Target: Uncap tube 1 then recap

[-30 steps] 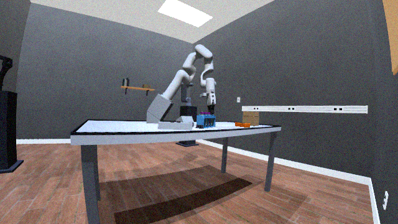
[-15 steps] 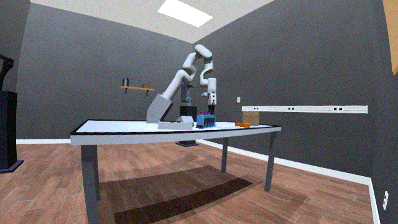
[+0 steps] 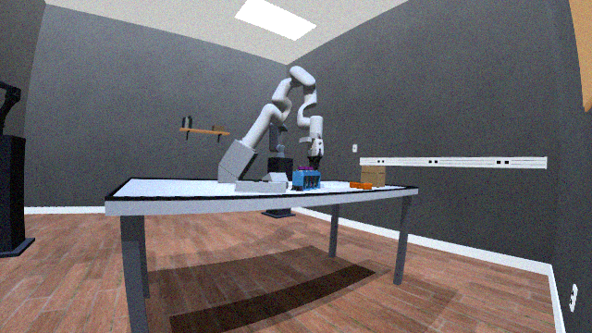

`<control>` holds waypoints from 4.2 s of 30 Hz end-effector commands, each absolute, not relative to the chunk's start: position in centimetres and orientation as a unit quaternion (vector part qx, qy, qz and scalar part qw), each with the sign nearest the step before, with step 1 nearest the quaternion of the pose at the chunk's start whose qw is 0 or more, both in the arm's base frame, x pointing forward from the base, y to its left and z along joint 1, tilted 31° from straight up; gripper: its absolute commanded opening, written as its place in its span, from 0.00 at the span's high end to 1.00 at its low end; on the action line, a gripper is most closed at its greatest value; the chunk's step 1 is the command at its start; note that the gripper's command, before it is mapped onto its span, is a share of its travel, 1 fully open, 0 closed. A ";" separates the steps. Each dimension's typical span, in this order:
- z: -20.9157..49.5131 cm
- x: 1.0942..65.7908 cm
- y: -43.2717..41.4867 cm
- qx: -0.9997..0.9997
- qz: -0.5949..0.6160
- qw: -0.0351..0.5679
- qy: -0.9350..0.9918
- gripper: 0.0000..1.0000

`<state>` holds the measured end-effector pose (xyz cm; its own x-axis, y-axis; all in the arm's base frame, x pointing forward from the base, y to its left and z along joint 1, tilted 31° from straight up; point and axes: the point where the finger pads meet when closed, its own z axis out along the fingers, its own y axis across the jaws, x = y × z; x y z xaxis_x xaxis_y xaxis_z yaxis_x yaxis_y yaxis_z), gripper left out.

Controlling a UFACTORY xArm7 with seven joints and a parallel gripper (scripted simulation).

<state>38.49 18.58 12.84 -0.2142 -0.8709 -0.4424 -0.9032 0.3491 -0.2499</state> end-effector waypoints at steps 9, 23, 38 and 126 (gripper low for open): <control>13.0 38.6 18.5 -0.760 -0.041 0.269 0.591 1.00; 13.0 38.6 18.5 -0.914 -0.130 0.238 0.301 1.00; 13.0 38.6 18.5 -0.926 -0.139 0.234 0.262 0.54; 13.1 38.5 18.5 -0.827 -0.074 0.262 0.493 1.00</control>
